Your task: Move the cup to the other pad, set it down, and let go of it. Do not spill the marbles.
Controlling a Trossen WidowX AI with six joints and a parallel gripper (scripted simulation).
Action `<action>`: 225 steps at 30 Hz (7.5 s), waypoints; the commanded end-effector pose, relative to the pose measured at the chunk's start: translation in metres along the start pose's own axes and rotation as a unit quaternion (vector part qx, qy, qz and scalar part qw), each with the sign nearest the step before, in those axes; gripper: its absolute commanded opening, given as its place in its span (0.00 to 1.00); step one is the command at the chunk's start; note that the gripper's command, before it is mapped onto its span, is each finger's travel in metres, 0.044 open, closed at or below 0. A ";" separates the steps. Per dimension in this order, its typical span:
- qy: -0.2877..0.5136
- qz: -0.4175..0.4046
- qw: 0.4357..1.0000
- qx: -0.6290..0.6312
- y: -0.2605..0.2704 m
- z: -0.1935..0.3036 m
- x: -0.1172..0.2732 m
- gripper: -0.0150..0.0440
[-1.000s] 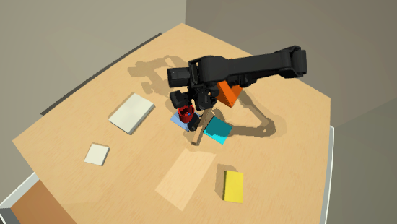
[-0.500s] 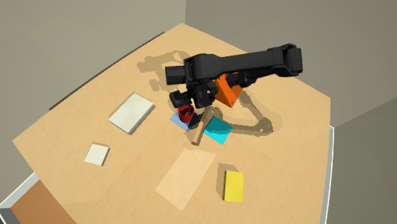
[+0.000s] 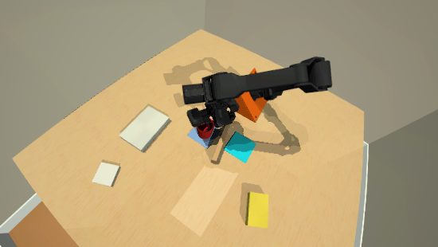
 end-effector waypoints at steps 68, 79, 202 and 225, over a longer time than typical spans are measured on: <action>-0.002 0.000 1.000 -0.002 0.002 -0.002 0.036 0.25; -0.004 0.000 1.000 -0.005 0.002 -0.002 0.034 0.25; -0.006 -0.002 1.000 -0.004 0.089 -0.141 0.003 0.25; -0.007 -0.003 1.000 -0.004 0.091 -0.142 -0.024 0.25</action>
Point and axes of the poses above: the point midway between the two fingers, 35 mm back from their tips, its own x axis back along the fingers, its own y axis across the jaws, z = x × y, the point moved 7 cm from there along x, back along the fingers, and after that the axes turned 11 degrees about x, right-handed, at the moved point
